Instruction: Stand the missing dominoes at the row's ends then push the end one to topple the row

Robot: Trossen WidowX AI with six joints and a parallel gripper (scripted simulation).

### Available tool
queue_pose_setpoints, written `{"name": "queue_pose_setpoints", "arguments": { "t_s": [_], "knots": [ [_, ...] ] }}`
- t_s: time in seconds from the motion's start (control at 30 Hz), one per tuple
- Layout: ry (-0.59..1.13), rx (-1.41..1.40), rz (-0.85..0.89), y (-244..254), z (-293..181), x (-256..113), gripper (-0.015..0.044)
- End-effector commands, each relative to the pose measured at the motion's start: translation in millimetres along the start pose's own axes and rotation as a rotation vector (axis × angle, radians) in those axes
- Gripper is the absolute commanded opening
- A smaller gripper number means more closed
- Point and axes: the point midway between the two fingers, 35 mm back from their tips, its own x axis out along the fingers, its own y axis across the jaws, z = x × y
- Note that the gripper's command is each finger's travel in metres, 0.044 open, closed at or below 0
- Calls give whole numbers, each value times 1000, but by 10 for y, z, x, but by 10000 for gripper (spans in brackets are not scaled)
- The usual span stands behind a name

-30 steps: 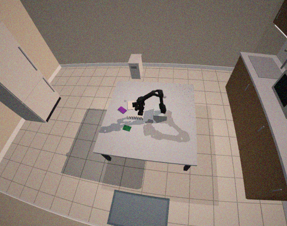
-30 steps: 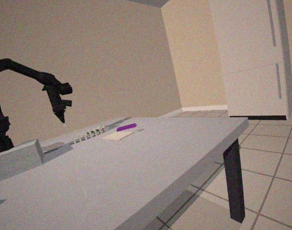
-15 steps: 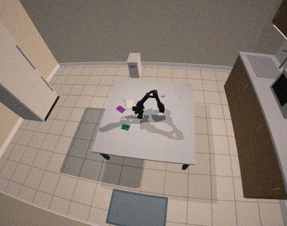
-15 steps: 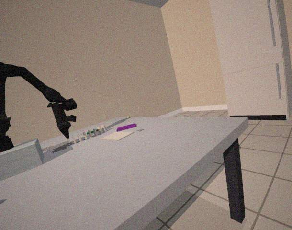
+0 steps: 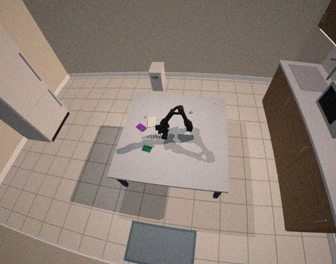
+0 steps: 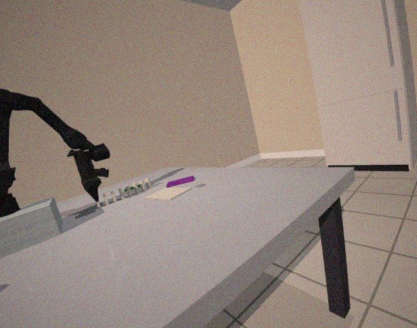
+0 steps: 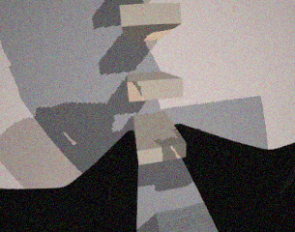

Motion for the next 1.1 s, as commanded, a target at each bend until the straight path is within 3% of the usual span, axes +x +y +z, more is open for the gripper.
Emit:
{"name": "queue_pose_setpoints", "arguments": {
  "t_s": [0.0, 0.33, 0.47, 0.7, 0.87, 1.07],
  "knots": [
    [5, 7, 0, -4, -18, 13, 186],
    [5, 7, 0, -4, -18, 13, 440],
    [4, 6, 0, 4, 8, -82, 440],
    [0, 1, 0, 8, 31, -1196, 440],
    [0, 0, 0, 1, 8, -1305, 440],
    [74, -441, 16, 6, -59, -1113, 282]
  ]
}}
